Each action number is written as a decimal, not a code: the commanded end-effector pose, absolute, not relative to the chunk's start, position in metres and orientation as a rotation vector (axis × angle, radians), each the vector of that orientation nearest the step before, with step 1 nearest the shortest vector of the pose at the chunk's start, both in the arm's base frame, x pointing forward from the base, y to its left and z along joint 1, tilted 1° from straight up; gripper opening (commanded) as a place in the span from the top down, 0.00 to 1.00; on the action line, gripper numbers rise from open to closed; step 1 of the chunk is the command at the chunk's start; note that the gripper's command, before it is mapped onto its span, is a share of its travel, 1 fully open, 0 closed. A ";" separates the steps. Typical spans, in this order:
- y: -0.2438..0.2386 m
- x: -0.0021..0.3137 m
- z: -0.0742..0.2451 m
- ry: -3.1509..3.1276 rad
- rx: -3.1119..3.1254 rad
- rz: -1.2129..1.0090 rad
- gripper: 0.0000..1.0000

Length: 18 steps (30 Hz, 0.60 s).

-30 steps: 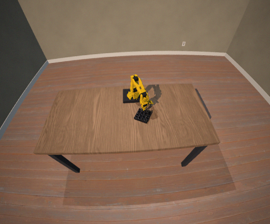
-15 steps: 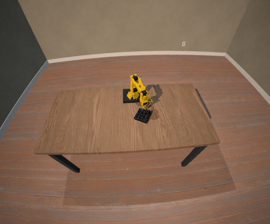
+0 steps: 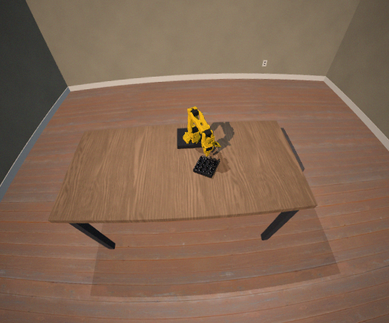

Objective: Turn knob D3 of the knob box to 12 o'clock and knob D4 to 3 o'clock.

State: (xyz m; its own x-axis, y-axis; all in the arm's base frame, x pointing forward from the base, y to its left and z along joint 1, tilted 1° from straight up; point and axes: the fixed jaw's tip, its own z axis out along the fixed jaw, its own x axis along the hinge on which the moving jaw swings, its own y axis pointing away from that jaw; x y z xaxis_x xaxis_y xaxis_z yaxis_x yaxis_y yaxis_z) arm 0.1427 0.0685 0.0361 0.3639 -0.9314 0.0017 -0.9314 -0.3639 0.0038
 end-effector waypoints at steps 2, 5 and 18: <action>0.071 0.144 0.040 -1.752 2.621 0.010 0.92; 0.071 0.144 0.040 -1.752 2.620 0.010 0.92; 0.071 0.145 0.043 -1.752 2.620 0.009 0.92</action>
State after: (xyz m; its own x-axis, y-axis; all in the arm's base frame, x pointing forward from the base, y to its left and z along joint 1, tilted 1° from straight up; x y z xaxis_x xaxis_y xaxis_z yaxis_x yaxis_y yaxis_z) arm 0.1436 0.0689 0.0390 0.3639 -0.9314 0.0016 -0.9314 -0.3639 0.0028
